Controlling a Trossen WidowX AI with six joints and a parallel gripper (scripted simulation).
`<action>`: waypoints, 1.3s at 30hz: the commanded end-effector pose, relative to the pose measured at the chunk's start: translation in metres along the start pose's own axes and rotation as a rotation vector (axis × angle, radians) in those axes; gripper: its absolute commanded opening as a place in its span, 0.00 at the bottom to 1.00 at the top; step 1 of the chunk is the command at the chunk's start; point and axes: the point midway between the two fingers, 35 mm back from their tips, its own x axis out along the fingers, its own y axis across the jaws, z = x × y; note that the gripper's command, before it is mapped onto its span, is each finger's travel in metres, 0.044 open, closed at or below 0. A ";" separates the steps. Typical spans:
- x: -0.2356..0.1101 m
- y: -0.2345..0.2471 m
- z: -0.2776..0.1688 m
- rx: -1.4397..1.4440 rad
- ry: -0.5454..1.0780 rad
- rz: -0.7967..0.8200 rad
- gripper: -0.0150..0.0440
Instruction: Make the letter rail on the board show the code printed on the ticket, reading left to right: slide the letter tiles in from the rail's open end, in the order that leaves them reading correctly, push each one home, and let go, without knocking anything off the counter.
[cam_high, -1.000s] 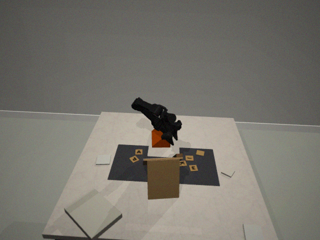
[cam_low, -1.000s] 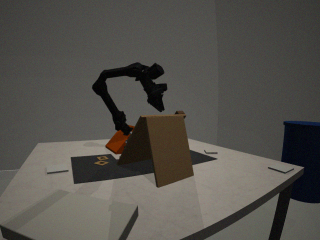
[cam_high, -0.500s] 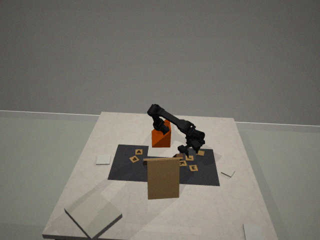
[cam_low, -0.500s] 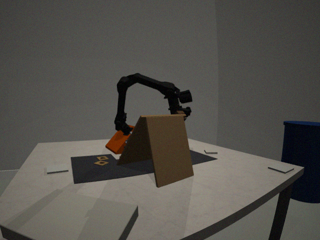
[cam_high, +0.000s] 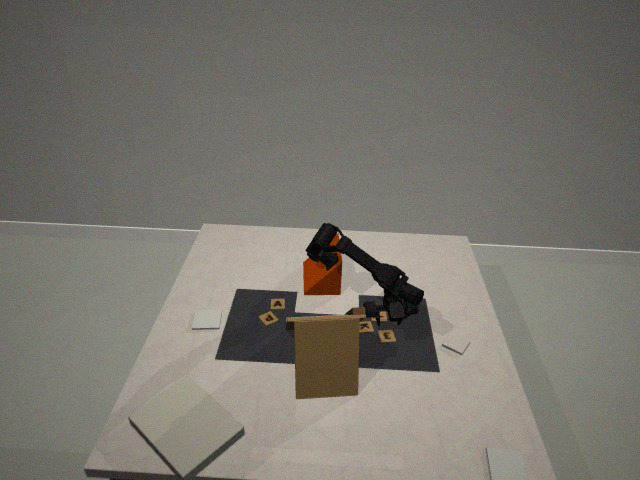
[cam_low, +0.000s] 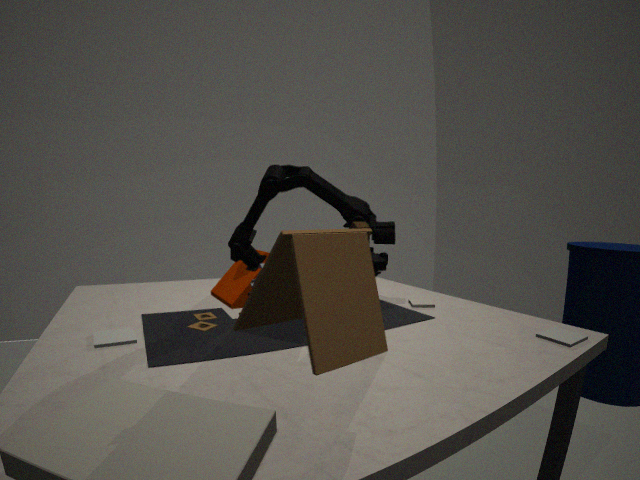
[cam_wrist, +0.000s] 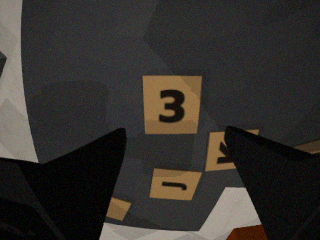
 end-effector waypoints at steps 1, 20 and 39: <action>0.000 0.000 0.001 0.012 -0.003 -0.001 0.83; 0.034 -0.001 0.003 0.012 -0.003 -0.003 0.83; 0.053 -0.001 0.003 0.012 -0.003 -0.004 0.83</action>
